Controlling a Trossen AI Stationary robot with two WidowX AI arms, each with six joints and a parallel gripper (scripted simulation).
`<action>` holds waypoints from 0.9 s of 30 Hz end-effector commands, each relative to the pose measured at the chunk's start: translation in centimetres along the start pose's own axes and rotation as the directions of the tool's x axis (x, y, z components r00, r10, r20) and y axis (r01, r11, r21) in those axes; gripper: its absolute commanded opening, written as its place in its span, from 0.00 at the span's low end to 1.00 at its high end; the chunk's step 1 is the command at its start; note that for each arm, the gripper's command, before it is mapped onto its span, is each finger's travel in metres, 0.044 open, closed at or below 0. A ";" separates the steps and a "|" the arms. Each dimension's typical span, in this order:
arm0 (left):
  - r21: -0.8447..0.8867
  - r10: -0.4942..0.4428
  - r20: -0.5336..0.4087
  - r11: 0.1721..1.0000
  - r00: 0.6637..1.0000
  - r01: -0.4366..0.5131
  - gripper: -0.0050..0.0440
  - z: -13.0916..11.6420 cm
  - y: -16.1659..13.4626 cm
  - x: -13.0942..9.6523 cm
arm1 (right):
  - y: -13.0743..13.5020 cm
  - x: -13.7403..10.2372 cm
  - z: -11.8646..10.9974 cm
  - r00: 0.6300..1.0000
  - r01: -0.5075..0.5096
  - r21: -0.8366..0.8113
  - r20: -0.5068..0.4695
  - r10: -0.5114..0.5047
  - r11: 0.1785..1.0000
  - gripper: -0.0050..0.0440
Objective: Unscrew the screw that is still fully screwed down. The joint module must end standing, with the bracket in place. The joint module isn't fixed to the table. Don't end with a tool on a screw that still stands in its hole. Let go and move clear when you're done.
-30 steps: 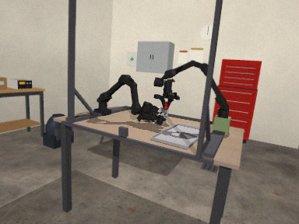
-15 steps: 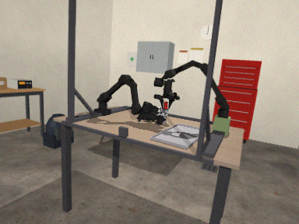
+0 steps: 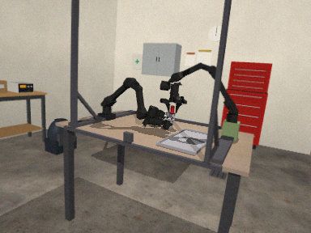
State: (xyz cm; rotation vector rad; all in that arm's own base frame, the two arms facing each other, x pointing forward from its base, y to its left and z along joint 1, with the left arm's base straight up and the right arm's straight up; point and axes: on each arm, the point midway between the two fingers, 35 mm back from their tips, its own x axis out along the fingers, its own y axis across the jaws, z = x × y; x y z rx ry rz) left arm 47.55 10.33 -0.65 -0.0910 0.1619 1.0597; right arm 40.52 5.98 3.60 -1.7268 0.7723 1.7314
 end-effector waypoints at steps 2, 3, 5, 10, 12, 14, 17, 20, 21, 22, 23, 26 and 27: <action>-0.025 -0.001 0.013 1.000 1.000 0.002 0.60 1.1 -0.3 0.2 | -0.4 -1.4 -0.4 0.999 0.034 -0.001 -0.023 -0.034 0.999 0.61; -0.025 -0.001 0.013 1.000 1.000 0.002 0.60 1.1 -0.3 0.2 | -0.4 -1.4 -0.4 0.999 0.034 -0.001 -0.023 -0.034 0.999 0.61; -0.025 -0.001 0.013 1.000 1.000 0.002 0.60 1.1 -0.3 0.2 | -0.4 -1.4 -0.4 0.999 0.034 -0.001 -0.023 -0.034 0.999 0.61; -0.025 -0.001 0.013 1.000 1.000 0.002 0.60 1.1 -0.3 0.2 | -0.4 -1.4 -0.4 0.999 0.034 -0.001 -0.023 -0.034 0.999 0.61; -0.025 -0.001 0.013 1.000 1.000 0.002 0.60 1.1 -0.3 0.2 | -0.4 -1.4 -0.4 0.999 0.034 -0.001 -0.023 -0.034 0.999 0.61; -0.025 -0.001 0.013 1.000 1.000 0.002 0.60 1.1 -0.3 0.2 | -0.2 -1.3 -0.3 0.999 0.029 -0.003 -0.021 -0.029 1.000 0.61; -0.025 -0.001 0.013 1.000 1.000 0.002 0.60 1.1 -0.3 0.2 | -0.4 -1.2 -0.2 0.999 0.029 -0.002 -0.021 -0.029 1.000 0.61; -0.025 -0.001 0.013 1.000 1.000 0.002 0.60 1.1 -0.3 0.2 | -0.5 -1.2 -0.2 0.999 0.029 -0.001 -0.021 -0.029 1.000 0.61; -0.025 -0.001 0.013 1.000 1.000 0.002 0.60 1.1 -0.3 0.2 | -0.5 -1.2 -0.2 0.999 0.029 0.000 -0.021 -0.029 1.000 0.61; -0.025 -0.001 0.013 1.000 1.000 0.002 0.60 1.1 -0.3 0.2 | -0.6 -1.2 -0.2 0.999 0.029 0.000 -0.021 -0.029 1.000 0.61; -0.025 -0.001 0.013 1.000 1.000 0.002 0.60 1.1 -0.3 0.2 | -0.6 -1.2 -0.2 0.999 0.029 -0.001 -0.021 -0.029 1.000 0.61; -0.025 -0.001 0.013 1.000 1.000 0.002 0.60 1.1 -0.3 0.2 | -0.5 -1.4 -0.2 0.999 0.034 -0.001 -0.022 -0.034 0.999 0.61; -0.025 -0.001 0.013 1.000 1.000 0.002 0.60 1.1 -0.3 0.2 | -0.5 -1.4 -0.2 0.999 0.034 -0.001 -0.022 -0.034 0.999 0.61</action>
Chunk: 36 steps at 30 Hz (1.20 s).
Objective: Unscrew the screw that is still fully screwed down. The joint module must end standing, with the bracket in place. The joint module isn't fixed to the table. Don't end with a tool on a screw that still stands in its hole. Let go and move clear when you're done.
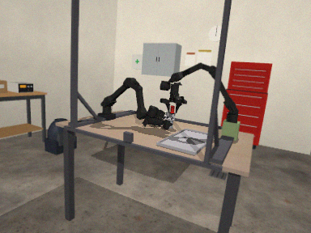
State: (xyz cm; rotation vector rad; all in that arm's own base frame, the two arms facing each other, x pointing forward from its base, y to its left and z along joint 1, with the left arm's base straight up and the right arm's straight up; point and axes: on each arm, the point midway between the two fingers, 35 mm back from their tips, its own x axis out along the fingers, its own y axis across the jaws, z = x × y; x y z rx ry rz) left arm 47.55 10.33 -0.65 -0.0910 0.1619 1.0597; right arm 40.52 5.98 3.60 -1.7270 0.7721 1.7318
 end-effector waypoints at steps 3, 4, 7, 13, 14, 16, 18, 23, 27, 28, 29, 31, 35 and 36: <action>-0.025 -0.001 0.013 1.000 1.000 0.002 0.60 1.1 -0.3 0.2 | -0.7 -1.1 -0.2 0.999 0.030 0.000 -0.021 -0.030 1.000 0.61; -0.025 -0.001 0.013 1.000 1.000 0.002 0.60 1.1 -0.3 0.2 | -0.7 -1.1 -0.2 0.999 0.030 0.000 -0.021 -0.030 1.000 0.61; -0.025 -0.001 0.013 1.000 1.000 0.002 0.60 1.1 -0.3 0.2 | -0.8 -1.1 -0.2 0.999 0.030 0.000 -0.022 -0.030 1.000 0.61; -0.025 -0.001 0.013 1.000 1.000 0.002 0.60 1.1 -0.3 0.2 | -0.7 -1.4 -0.2 0.999 0.034 0.000 -0.023 -0.034 0.999 0.61; -0.025 -0.001 0.013 1.000 1.000 0.002 0.60 1.1 -0.3 0.2 | -0.7 -1.4 -0.2 0.999 0.034 0.000 -0.023 -0.034 0.999 0.61; -0.025 -0.001 0.013 1.000 1.000 0.002 0.60 1.1 -0.3 0.2 | -0.7 -1.4 -0.2 0.999 0.034 0.000 -0.023 -0.034 0.999 0.61; -0.025 -0.001 0.013 1.000 1.000 0.002 0.60 1.1 -0.3 0.2 | -0.7 -1.4 -0.2 0.999 0.034 0.000 -0.023 -0.034 0.999 0.61; -0.025 -0.001 0.013 1.000 1.000 0.002 0.60 1.1 -0.3 0.2 | -0.9 -1.1 -0.2 0.999 0.033 0.259 -0.021 -0.029 0.965 0.61; -0.025 -0.001 0.013 1.000 1.000 0.002 0.60 1.1 -0.3 0.2 | -0.9 -1.1 -0.2 0.999 0.036 0.421 -0.021 -0.030 0.906 0.61; -0.025 -0.001 0.013 1.000 1.000 0.002 0.60 1.1 -0.3 0.2 | -0.9 -1.1 -0.2 0.999 0.036 0.461 -0.021 -0.030 0.887 0.61; -0.025 -0.001 0.013 1.000 1.000 0.002 0.60 1.1 -0.3 0.2 | -0.9 -1.1 -0.2 0.999 0.037 0.499 -0.021 -0.031 0.866 0.61; -0.025 -0.001 0.013 1.000 1.000 0.002 0.60 1.1 -0.3 0.2 | -0.9 -1.1 -0.2 0.999 0.037 0.572 -0.020 -0.031 0.819 0.61; -0.025 -0.001 0.013 1.000 1.000 0.002 0.60 1.1 -0.3 0.2 | -0.9 -1.1 -0.2 0.999 0.035 0.674 -0.020 -0.029 0.738 0.61; -0.025 -0.001 0.013 1.000 1.000 0.002 0.60 1.1 -0.3 0.2 | -0.9 -1.1 -0.2 0.999 0.035 0.674 -0.020 -0.029 0.738 0.61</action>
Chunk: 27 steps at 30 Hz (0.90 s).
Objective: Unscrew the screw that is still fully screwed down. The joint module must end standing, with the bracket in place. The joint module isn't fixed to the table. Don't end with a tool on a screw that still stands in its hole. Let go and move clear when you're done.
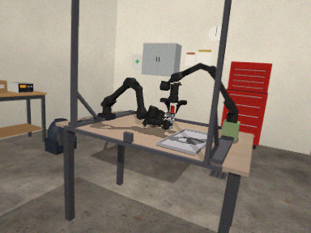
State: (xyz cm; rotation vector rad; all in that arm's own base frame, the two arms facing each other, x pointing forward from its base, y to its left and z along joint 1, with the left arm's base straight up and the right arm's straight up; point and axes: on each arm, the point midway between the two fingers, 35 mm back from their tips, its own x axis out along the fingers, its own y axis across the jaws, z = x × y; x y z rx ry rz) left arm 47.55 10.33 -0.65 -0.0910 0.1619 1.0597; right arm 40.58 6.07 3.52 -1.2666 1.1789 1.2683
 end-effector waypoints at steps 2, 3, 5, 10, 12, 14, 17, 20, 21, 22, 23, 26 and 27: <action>-0.025 -0.001 0.013 1.000 1.000 0.002 0.60 1.1 -0.3 0.2 | -0.7 -1.3 0.3 0.999 0.034 0.220 0.003 -0.036 0.975 0.61; -0.025 -0.001 0.013 1.000 1.000 0.002 0.60 1.1 -0.3 0.2 | -0.7 -1.2 0.3 0.999 0.033 0.264 0.003 -0.035 0.964 0.61; -0.025 -0.001 0.013 1.000 1.000 0.002 0.60 1.1 -0.3 0.2 | -0.7 -1.2 0.3 0.999 0.032 0.347 0.004 -0.036 0.937 0.61; -0.025 -0.001 0.013 1.000 1.000 0.002 0.60 1.1 -0.3 0.2 | -0.7 -1.2 0.3 0.999 0.028 0.541 0.004 -0.036 0.840 0.61; -0.025 -0.001 0.013 1.000 1.000 0.002 0.60 1.1 -0.3 0.2 | -0.7 -1.2 0.3 0.999 0.026 0.612 0.005 -0.036 0.791 0.61; -0.025 -0.001 0.013 1.000 1.000 0.002 0.60 1.1 -0.3 0.2 | -0.7 -1.2 0.3 0.999 0.022 0.678 0.004 -0.034 0.735 0.61; -0.025 -0.001 0.013 1.000 1.000 0.002 0.60 1.1 -0.3 0.2 | -0.8 -1.3 0.2 0.999 0.021 0.707 0.004 -0.034 0.707 0.61; -0.025 -0.001 0.013 1.000 1.000 0.002 0.60 1.1 -0.3 0.2 | -0.8 -1.4 0.2 0.999 0.016 0.818 0.006 -0.036 0.574 0.61; -0.025 -0.001 0.013 1.000 1.000 0.002 0.60 1.1 -0.3 0.2 | -0.8 -1.4 0.2 0.999 0.015 0.842 0.006 -0.036 0.540 0.61; -0.025 -0.001 0.013 1.000 1.000 0.002 0.60 1.1 -0.3 0.2 | -0.8 -1.3 0.2 0.999 0.013 0.865 0.006 -0.036 0.502 0.61; -0.025 -0.001 0.013 1.000 1.000 0.002 0.60 1.1 -0.3 0.2 | -0.8 -1.3 0.2 0.999 0.012 0.885 0.006 -0.037 0.465 0.61; -0.025 -0.001 0.013 1.000 1.000 0.002 0.60 1.1 -0.3 0.2 | -0.8 -1.3 0.2 0.999 0.007 0.938 0.007 -0.037 0.347 0.61; -0.025 -0.001 0.013 1.000 1.000 0.002 0.60 1.1 -0.3 0.2 | -0.8 -1.4 0.2 0.999 0.005 0.952 0.007 -0.037 0.306 0.61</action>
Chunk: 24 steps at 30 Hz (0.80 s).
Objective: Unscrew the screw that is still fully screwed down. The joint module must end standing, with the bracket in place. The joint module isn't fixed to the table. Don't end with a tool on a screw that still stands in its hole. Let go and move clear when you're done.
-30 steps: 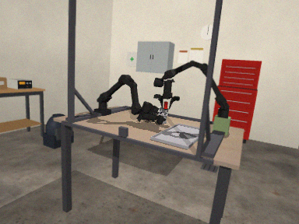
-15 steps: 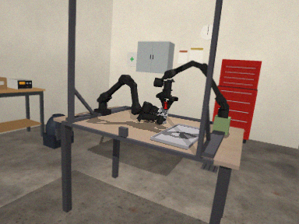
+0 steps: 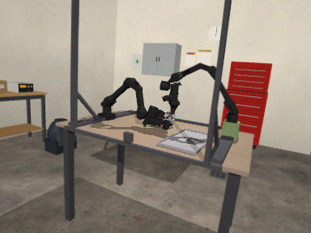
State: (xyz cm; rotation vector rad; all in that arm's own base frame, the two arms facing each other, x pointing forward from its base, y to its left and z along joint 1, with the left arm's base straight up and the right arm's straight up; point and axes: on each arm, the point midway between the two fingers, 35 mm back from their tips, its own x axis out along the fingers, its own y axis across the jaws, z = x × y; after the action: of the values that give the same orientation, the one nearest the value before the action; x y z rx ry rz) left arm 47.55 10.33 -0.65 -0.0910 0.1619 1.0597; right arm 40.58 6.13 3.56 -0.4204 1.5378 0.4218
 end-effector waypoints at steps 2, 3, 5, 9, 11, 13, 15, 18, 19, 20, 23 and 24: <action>-0.025 -0.001 0.013 1.000 1.000 0.002 0.60 1.1 -0.3 0.2 | -0.2 -1.3 0.7 0.999 0.005 0.232 0.038 -0.014 0.973 0.61; -0.025 -0.001 0.013 1.000 1.000 0.002 0.60 1.1 -0.3 0.2 | -0.2 -1.3 0.7 0.999 0.003 0.274 0.037 -0.014 0.962 0.61; -0.025 -0.001 0.013 1.000 1.000 0.002 0.60 1.1 -0.3 0.2 | -0.2 -1.3 0.7 0.999 0.000 0.355 0.036 -0.014 0.935 0.61; -0.025 -0.001 0.013 1.000 1.000 0.002 0.60 1.1 -0.3 0.2 | -0.2 -1.3 0.7 0.999 -0.006 0.474 0.037 -0.013 0.881 0.61; -0.025 -0.001 0.013 1.000 1.000 0.002 0.60 1.1 -0.3 0.2 | -0.2 -1.3 0.7 0.999 -0.010 0.549 0.038 -0.013 0.836 0.61; -0.025 -0.001 0.013 1.000 1.000 0.002 0.60 1.1 -0.3 0.2 | -0.2 -1.4 0.7 0.999 -0.013 0.618 0.038 -0.013 0.786 0.61; -0.025 -0.001 0.013 1.000 1.000 0.002 0.60 1.1 -0.3 0.2 | -0.2 -1.4 0.7 0.999 -0.017 0.683 0.039 -0.013 0.731 0.61; -0.025 -0.001 0.013 1.000 1.000 0.002 0.60 1.1 -0.3 0.2 | -0.2 -1.4 0.6 0.999 -0.022 0.770 0.039 -0.013 0.637 0.61; -0.025 -0.001 0.013 1.000 1.000 0.002 0.60 1.1 -0.3 0.2 | -0.2 -1.4 0.6 0.999 -0.024 0.797 0.040 -0.013 0.604 0.61; -0.025 -0.001 0.013 1.000 1.000 0.002 0.60 1.1 -0.3 0.2 | -0.2 -1.4 0.6 0.999 -0.025 0.822 0.039 -0.013 0.569 0.61; -0.025 -0.001 0.013 1.000 1.000 0.002 0.60 1.1 -0.3 0.2 | -0.2 -1.4 0.6 0.999 -0.027 0.868 0.039 -0.014 0.497 0.61; -0.025 -0.001 0.013 1.000 1.000 0.002 0.60 1.1 -0.3 0.2 | -0.2 -1.4 0.6 0.999 -0.027 0.868 0.039 -0.014 0.497 0.61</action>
State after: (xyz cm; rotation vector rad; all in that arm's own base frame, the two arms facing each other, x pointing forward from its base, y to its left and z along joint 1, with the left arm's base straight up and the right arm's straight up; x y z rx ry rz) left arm 47.55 10.33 -0.65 -0.0910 0.1619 1.0597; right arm 40.56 6.21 3.56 0.3393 1.5545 -0.3366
